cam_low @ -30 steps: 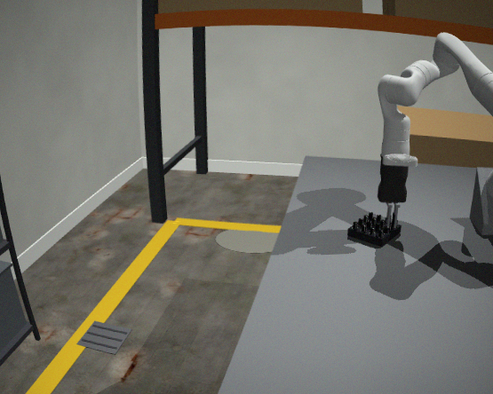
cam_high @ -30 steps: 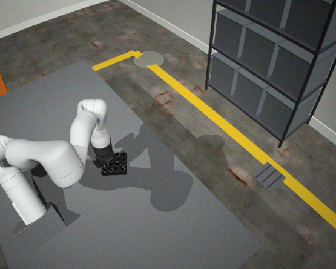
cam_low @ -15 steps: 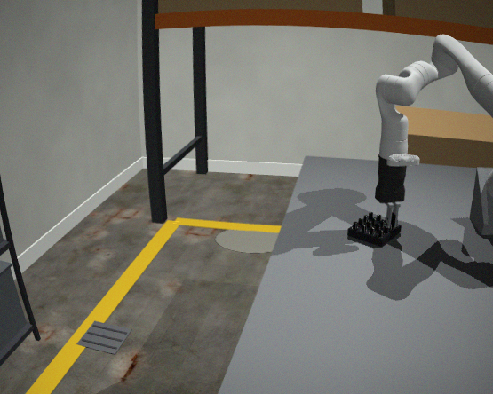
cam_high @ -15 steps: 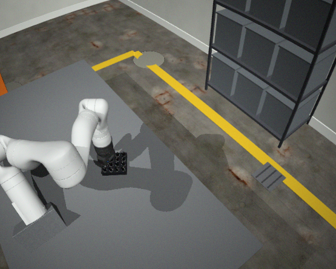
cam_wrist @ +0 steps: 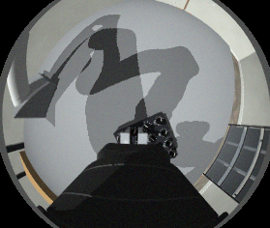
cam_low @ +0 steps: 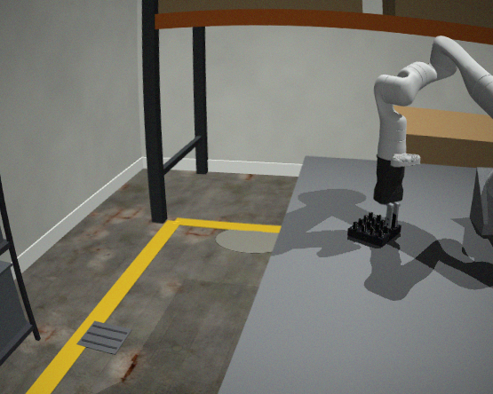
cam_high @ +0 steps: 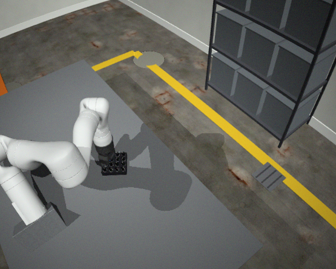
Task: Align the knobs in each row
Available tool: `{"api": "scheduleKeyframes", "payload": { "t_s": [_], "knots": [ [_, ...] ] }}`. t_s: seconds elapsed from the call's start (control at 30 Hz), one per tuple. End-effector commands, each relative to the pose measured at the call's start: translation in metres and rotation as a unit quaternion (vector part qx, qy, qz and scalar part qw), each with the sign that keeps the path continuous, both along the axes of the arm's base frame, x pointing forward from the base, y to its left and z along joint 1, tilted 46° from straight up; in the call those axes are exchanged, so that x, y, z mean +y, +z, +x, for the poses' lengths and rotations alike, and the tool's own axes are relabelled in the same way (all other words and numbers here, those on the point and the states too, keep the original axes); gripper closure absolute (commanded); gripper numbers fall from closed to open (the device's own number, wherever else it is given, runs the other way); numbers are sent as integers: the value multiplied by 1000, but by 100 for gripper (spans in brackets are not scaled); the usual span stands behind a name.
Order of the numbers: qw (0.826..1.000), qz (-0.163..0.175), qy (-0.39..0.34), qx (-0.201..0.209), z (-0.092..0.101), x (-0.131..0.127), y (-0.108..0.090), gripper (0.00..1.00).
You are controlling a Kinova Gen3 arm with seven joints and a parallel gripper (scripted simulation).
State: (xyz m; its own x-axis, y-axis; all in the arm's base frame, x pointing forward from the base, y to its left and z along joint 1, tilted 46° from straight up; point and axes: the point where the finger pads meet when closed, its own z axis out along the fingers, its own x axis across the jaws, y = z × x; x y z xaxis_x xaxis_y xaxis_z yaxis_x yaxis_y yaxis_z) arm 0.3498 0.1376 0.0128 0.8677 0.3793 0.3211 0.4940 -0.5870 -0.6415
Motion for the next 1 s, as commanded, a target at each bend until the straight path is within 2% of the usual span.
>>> {"api": "scheduleKeyframes", "payload": {
  "t_s": [0.0, 0.53, 0.97],
  "knots": [
    [1000, 1, 9, -8, 0, 1, 0, 70],
    [998, 4, 49, -50, 0, 1, 0, 70],
    [997, 5, 58, -59, 0, 1, 0, 70]
  ]
}}
